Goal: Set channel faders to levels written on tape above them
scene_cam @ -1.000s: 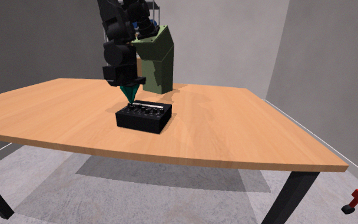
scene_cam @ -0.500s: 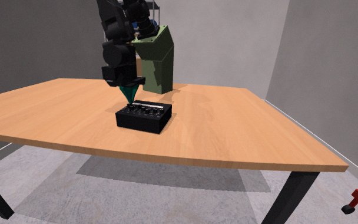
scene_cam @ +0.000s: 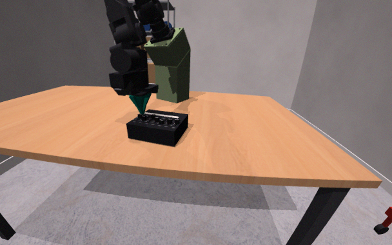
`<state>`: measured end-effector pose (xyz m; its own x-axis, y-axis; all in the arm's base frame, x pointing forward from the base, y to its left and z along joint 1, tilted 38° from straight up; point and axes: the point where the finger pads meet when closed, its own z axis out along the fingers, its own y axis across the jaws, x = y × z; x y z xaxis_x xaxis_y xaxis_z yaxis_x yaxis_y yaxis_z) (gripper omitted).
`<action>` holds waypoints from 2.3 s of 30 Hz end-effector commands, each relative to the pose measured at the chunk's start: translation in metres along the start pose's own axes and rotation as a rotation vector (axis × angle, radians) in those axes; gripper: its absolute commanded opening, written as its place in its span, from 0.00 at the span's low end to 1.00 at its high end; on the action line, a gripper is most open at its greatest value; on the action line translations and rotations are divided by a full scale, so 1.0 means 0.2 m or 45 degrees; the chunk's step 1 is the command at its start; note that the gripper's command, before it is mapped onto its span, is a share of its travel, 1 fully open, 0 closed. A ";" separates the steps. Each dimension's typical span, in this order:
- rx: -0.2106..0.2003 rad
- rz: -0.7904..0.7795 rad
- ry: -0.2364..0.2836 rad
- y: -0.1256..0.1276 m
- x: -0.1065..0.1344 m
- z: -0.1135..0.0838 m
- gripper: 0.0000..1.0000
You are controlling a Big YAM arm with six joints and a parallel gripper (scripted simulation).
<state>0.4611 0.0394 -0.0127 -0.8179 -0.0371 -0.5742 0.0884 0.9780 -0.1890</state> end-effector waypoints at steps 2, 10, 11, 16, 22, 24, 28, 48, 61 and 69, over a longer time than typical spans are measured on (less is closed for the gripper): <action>-0.001 0.012 -0.055 -0.03 -0.13 -0.02 0.00; -0.002 0.013 -0.058 -0.03 -0.15 -0.02 0.00; -0.001 0.012 -0.055 -0.03 -0.15 -0.02 0.00; -0.001 0.012 -0.056 -0.03 -0.16 -0.02 0.00; -0.002 0.013 -0.059 -0.03 -0.17 -0.02 0.00; -0.002 0.013 -0.059 -0.03 -0.17 -0.02 0.00; -0.002 0.013 -0.058 -0.03 -0.17 -0.02 0.00; -0.001 0.013 -0.058 -0.03 -0.17 -0.02 0.00; -0.001 0.013 -0.058 -0.03 -0.17 -0.02 0.00; -0.001 0.013 -0.058 -0.03 -0.17 -0.02 0.00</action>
<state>0.4684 0.0397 -0.0077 -0.8161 -0.0366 -0.5767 0.0890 0.9781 -0.1881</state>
